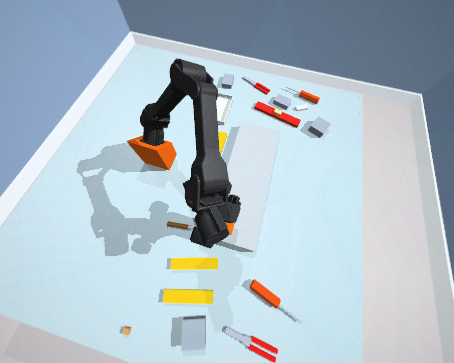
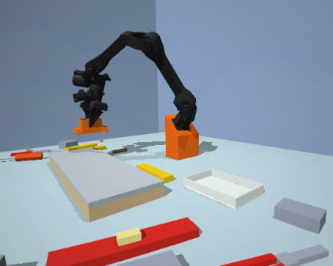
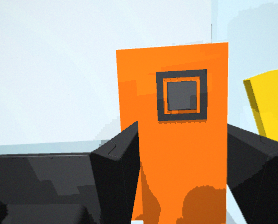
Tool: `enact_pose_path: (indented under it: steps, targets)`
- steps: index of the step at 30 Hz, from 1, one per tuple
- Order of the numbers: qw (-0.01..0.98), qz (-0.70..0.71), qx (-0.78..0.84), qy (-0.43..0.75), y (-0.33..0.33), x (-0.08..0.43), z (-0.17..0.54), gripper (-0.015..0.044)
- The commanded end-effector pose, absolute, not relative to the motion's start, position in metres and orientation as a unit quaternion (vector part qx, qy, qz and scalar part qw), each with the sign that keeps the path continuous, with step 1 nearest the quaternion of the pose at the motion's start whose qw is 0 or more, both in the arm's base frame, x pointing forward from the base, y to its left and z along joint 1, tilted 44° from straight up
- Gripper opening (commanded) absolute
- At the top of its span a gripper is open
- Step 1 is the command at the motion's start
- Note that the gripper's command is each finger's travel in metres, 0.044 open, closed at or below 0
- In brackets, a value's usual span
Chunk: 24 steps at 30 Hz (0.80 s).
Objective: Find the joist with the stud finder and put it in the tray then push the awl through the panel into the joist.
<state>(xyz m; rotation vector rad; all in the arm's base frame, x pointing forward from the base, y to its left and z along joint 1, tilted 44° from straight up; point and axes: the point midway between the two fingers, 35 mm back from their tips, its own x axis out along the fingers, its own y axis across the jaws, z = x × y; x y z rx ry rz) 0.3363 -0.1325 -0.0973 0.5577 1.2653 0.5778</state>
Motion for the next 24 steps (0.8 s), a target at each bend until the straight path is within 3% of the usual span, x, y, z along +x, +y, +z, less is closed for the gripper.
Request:
enact_pose_path:
  steps: [1,8,24]
  targets:
    - [0.739,0.264,0.251,0.567,-0.134,0.362,-0.093,0.0]
    - [0.739,0.272,0.249,0.563,-0.127,0.389,-0.091,0.0]
    - [0.739,0.272,0.249,0.563,-0.116,0.39,-0.103,0.0]
